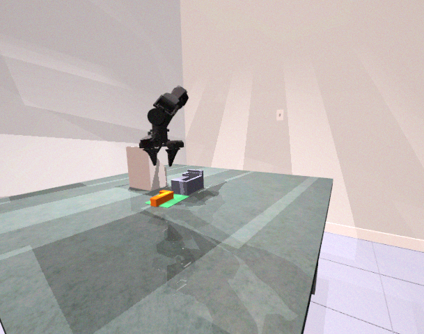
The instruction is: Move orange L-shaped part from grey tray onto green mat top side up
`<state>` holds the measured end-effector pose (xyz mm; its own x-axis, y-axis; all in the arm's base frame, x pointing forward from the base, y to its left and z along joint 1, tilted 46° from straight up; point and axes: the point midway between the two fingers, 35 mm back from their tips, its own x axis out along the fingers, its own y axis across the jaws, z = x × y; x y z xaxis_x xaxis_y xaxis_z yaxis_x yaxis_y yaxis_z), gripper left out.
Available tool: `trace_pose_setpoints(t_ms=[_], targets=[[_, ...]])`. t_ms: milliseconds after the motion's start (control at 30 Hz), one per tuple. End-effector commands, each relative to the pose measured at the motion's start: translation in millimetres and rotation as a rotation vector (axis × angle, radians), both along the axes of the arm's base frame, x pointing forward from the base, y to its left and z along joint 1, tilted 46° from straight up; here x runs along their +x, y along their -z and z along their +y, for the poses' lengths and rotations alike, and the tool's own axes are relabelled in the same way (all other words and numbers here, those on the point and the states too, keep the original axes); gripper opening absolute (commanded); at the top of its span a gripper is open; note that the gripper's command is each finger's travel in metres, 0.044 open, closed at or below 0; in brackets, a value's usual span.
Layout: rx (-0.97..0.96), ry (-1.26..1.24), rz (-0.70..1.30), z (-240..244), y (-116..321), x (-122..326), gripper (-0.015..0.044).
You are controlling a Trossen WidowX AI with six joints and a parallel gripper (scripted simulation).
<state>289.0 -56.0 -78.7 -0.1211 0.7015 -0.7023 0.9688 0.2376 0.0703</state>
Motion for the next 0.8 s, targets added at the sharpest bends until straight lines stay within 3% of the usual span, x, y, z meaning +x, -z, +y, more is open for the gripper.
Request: trace_pose_setpoints(t_ms=[0, 767], targets=[[0.0, -0.013, 0.004, -6.4, -9.2, -0.4, 0.04], [-0.001, 0.001, -0.003, -4.1, -5.0, 0.8, 0.04]])
